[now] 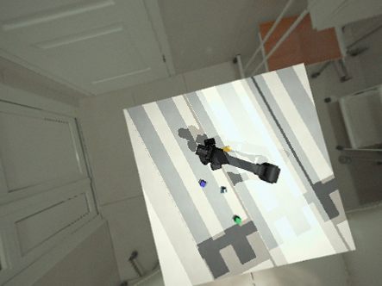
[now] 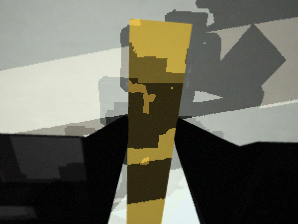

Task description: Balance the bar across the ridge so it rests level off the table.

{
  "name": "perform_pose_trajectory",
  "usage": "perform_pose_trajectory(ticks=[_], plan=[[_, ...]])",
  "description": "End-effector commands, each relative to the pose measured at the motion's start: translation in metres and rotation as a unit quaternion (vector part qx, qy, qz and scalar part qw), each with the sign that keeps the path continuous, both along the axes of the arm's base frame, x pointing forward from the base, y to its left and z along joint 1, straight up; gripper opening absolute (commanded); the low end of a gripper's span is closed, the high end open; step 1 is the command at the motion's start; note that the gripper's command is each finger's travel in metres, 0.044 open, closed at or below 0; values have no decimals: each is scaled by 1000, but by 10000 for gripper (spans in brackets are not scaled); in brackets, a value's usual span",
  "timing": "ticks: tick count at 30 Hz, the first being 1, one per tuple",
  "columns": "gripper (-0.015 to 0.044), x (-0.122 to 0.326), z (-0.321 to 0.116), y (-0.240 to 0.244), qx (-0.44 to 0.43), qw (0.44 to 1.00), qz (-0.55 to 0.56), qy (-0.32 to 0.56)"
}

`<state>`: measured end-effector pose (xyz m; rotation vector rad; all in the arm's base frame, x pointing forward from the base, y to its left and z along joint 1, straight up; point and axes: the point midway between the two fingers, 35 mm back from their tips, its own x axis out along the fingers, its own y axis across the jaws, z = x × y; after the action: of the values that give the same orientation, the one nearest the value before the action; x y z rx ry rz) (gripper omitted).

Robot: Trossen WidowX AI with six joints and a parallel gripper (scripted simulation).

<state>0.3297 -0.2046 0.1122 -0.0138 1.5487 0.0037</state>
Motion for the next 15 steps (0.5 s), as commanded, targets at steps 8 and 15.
perform_pose_trajectory(ticks=[8,15], plan=[[0,-2,29,1,-5,1000,2,-1],[0,5,29,21,-4,1000,-2,-2]])
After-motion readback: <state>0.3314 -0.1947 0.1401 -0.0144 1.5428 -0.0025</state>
